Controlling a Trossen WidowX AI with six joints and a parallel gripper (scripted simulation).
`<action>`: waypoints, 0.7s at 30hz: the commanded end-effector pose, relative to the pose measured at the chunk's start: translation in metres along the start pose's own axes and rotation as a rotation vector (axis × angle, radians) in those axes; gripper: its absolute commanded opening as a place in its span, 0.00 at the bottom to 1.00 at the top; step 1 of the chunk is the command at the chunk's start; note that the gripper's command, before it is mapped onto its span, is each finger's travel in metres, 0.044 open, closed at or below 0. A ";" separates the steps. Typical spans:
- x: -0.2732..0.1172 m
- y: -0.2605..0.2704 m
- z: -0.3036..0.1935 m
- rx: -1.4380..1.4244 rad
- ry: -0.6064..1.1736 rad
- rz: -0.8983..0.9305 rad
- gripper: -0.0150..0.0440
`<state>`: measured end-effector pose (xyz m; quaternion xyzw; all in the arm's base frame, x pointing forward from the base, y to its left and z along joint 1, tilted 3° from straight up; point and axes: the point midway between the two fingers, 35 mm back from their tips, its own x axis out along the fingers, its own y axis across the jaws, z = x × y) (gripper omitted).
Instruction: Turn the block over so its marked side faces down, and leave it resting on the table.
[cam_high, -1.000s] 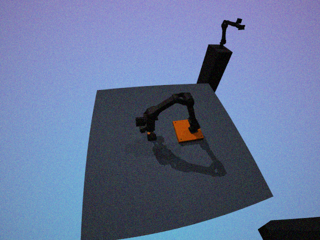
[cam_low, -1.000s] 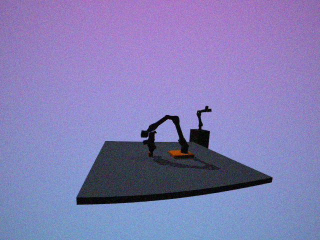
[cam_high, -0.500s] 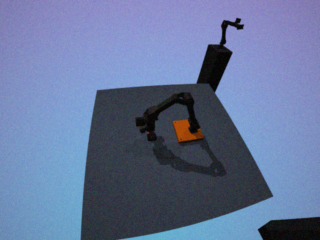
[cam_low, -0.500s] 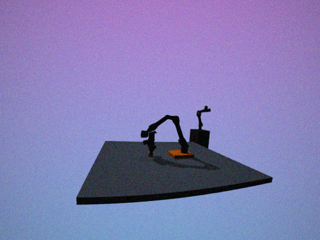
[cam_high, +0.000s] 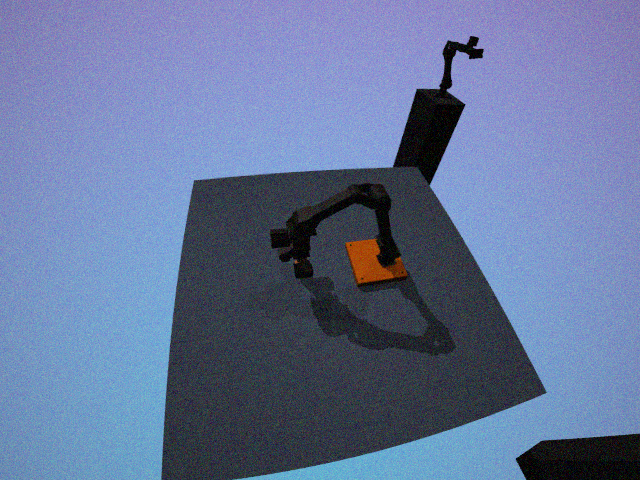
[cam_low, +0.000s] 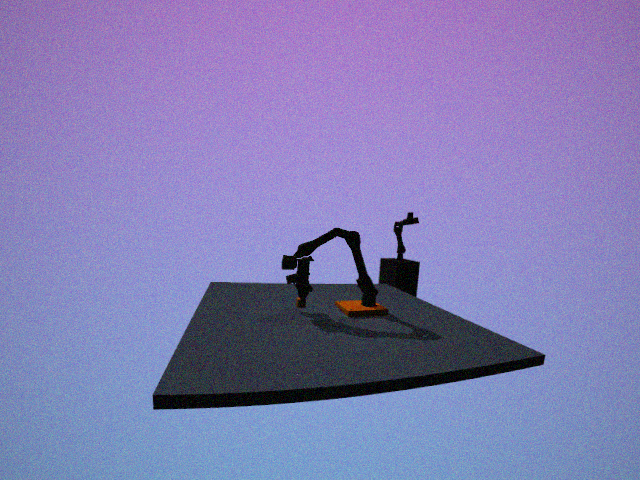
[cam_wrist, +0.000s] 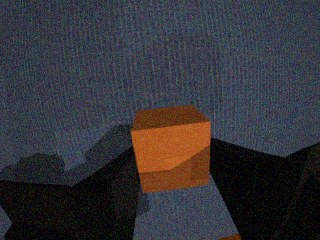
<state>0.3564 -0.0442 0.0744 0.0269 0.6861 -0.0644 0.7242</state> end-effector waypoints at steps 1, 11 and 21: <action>-0.001 0.000 -0.001 -0.002 -0.018 0.002 0.25; 0.004 0.001 0.001 -0.002 -0.171 0.003 0.25; 0.007 0.001 0.000 -0.002 -0.324 0.003 0.25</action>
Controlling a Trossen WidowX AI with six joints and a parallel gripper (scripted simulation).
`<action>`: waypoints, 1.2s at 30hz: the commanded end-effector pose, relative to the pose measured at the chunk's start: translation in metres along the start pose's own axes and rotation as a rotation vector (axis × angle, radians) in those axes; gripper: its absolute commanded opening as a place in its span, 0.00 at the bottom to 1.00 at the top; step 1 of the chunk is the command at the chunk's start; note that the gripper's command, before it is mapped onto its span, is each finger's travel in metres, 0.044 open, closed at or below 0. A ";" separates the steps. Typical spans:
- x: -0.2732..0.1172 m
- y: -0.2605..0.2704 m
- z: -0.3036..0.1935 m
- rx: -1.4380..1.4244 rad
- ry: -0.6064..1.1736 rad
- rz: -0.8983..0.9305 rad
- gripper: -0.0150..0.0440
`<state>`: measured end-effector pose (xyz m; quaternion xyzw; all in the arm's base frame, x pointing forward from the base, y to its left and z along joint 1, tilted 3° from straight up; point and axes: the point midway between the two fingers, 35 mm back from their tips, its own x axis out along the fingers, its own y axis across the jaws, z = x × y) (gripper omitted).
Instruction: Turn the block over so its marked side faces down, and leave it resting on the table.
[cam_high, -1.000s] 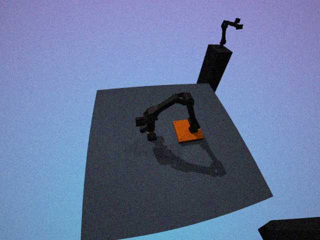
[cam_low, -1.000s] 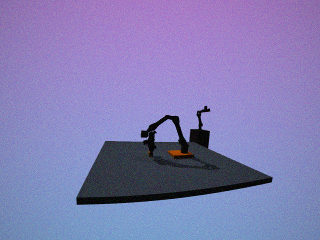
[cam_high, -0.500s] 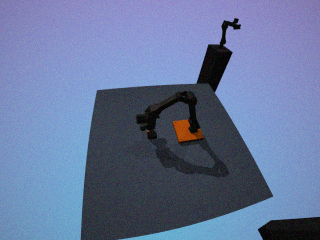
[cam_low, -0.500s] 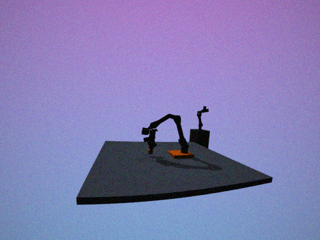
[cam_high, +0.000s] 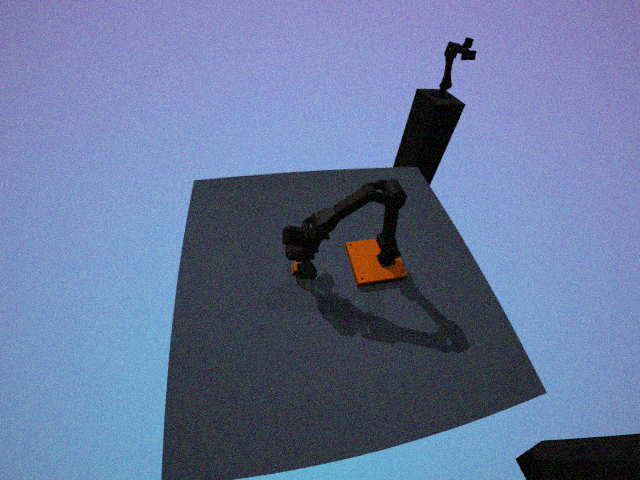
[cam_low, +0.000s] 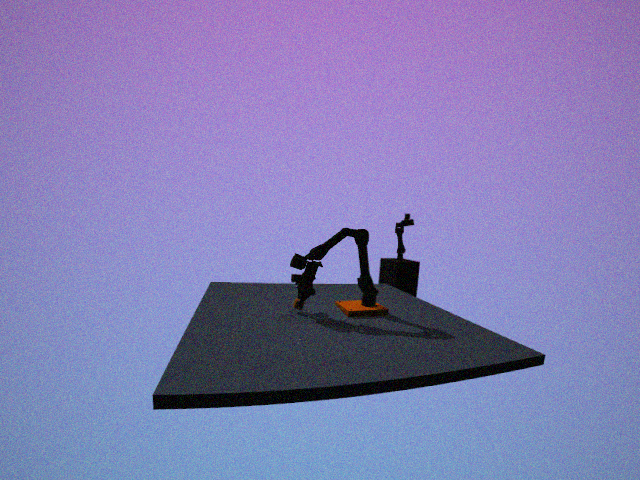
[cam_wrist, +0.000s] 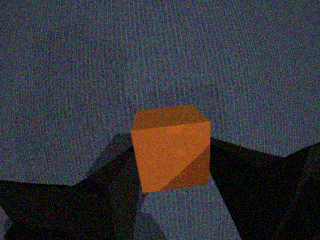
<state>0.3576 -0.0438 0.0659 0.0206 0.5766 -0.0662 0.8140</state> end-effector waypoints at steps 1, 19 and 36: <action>-0.002 0.000 0.000 -0.005 -0.056 -0.002 0.25; 0.003 0.000 -0.004 -0.005 -0.269 -0.002 0.25; 0.030 0.000 -0.003 -0.005 -0.529 0.001 0.25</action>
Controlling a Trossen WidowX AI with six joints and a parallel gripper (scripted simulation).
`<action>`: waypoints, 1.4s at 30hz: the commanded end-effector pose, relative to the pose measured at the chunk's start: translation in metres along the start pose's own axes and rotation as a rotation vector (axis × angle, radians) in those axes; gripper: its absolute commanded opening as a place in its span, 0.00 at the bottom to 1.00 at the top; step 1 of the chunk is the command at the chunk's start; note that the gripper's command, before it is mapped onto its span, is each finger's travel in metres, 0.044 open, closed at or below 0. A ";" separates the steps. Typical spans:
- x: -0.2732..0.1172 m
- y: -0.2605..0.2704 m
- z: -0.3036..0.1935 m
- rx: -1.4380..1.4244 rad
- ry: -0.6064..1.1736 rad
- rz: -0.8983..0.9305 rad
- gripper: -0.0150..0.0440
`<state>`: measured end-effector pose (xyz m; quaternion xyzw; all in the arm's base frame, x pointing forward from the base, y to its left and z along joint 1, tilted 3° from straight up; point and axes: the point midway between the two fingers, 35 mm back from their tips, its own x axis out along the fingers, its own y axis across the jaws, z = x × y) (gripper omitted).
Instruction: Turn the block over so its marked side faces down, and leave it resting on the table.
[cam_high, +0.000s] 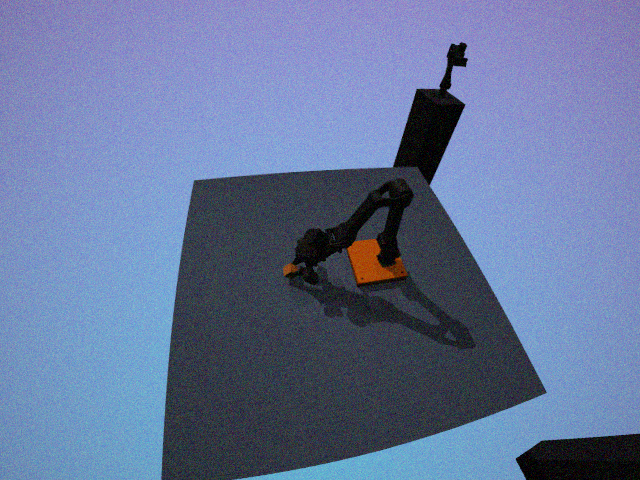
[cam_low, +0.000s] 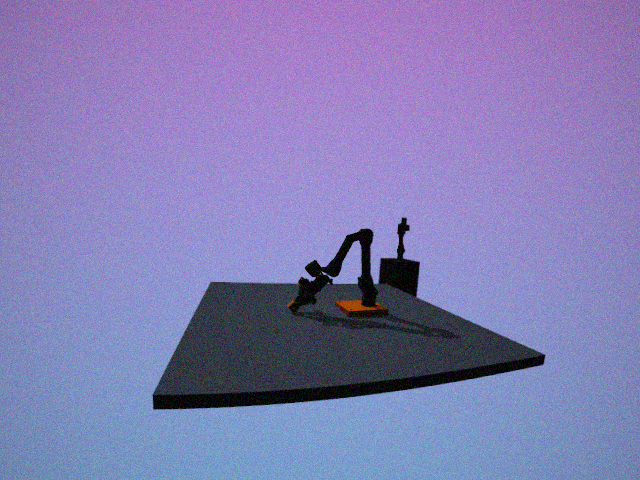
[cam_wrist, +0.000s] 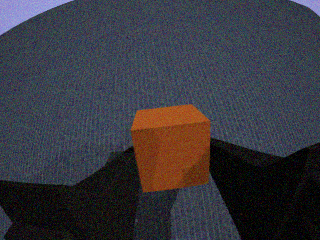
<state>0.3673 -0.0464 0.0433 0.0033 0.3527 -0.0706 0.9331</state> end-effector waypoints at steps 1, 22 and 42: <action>0.003 0.001 -0.007 -0.006 -0.034 0.004 0.25; -0.009 0.000 -0.016 -0.007 -0.259 0.003 0.25; -0.009 0.000 -0.016 -0.007 -0.259 0.003 0.65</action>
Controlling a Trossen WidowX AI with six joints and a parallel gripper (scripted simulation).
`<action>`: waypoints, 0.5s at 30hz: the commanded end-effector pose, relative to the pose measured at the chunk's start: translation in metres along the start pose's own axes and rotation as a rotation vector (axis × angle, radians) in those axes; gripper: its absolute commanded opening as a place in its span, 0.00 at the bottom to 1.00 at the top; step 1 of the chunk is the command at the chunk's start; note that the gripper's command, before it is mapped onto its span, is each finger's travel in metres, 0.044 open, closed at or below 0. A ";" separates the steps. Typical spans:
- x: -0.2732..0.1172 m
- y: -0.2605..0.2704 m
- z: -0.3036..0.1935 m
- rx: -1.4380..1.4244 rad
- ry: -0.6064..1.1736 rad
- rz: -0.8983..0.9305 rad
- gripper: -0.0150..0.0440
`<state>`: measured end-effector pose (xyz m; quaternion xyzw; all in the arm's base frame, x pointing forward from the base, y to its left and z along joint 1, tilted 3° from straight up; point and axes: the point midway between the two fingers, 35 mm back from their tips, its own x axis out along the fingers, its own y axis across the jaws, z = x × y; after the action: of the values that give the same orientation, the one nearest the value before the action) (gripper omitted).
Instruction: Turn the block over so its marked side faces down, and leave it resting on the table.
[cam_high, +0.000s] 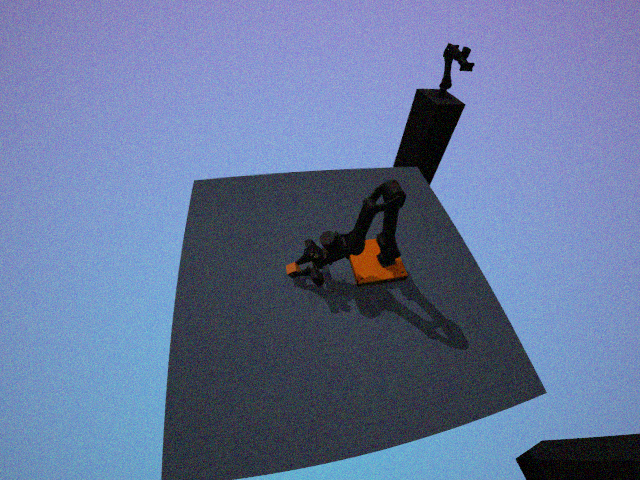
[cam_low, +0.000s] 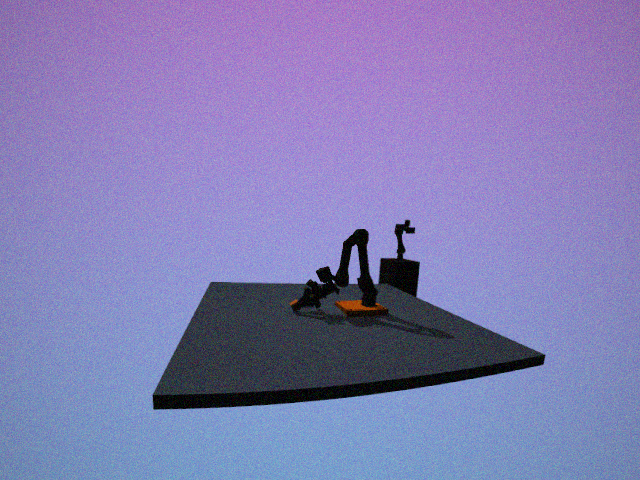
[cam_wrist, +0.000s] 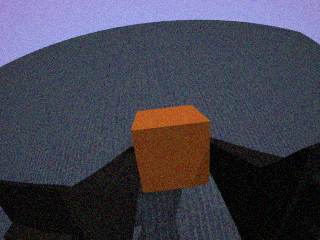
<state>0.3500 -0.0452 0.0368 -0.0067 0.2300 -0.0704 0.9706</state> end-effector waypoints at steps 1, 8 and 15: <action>0.000 0.000 0.000 -0.005 -0.002 0.004 0.70; 0.000 0.000 0.000 -0.005 -0.002 0.004 1.00; 0.000 0.000 0.000 -0.005 -0.002 0.004 1.00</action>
<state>0.3503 -0.0453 0.0374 -0.0068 0.2286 -0.0704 0.9709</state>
